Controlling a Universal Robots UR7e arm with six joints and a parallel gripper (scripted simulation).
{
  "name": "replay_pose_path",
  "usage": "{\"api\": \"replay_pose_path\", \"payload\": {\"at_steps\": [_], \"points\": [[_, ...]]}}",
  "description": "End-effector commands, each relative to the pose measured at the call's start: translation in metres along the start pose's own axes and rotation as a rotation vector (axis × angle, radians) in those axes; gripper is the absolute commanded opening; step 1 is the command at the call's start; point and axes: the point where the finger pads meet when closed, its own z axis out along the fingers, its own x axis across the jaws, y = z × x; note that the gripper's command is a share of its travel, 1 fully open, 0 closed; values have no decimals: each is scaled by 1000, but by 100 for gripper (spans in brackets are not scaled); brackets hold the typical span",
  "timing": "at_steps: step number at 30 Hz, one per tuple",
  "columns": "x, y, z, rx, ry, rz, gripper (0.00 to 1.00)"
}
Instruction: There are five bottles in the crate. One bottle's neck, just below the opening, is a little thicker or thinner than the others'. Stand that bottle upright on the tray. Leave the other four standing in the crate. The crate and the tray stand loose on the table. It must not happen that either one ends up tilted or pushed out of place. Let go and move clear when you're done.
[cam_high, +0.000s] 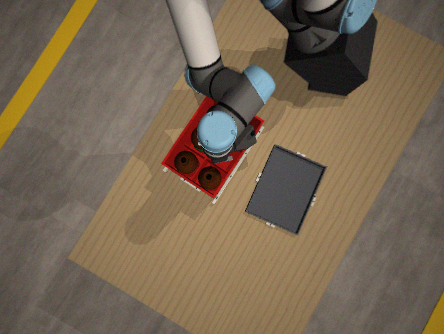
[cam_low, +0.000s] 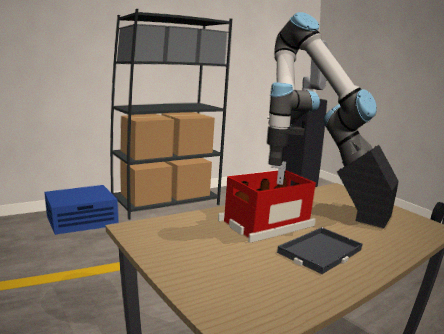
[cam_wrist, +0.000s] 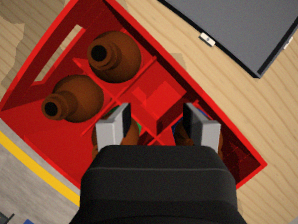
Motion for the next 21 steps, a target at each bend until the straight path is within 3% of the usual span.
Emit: {"api": "replay_pose_path", "payload": {"at_steps": [1,21], "points": [[0,0,0,-1,1,0,100],[0,0,4,-1,1,0,100]]}}
